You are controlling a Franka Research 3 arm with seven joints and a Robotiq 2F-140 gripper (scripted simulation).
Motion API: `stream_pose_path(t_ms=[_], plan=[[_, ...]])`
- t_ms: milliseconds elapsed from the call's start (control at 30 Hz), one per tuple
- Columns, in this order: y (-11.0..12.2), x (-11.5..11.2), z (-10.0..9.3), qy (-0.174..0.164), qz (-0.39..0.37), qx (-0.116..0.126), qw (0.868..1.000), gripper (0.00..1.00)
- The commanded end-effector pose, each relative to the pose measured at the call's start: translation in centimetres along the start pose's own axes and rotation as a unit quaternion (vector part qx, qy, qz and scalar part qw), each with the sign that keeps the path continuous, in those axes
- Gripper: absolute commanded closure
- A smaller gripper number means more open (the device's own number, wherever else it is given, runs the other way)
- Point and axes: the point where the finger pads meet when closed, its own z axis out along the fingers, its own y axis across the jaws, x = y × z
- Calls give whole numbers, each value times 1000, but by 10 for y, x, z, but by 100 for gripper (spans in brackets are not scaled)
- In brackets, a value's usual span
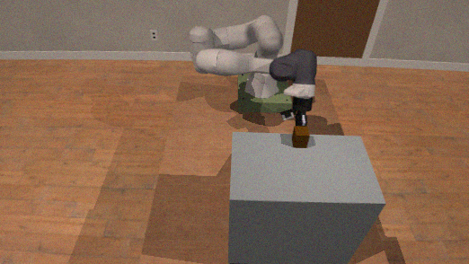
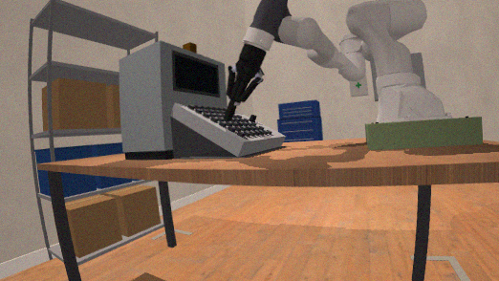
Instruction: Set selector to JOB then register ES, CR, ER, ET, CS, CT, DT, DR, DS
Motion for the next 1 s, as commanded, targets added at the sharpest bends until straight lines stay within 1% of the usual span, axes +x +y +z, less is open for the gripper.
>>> stream_pose_path(t_ms=[0, 333, 967], plan=[[-1, -1, 0, -1, -3, 1, 1000, 90], [-1, -1, -4, -1, -3, 1, 1000, 90], [-1, -1, -27, -1, -3, 1, 1000, 90]])
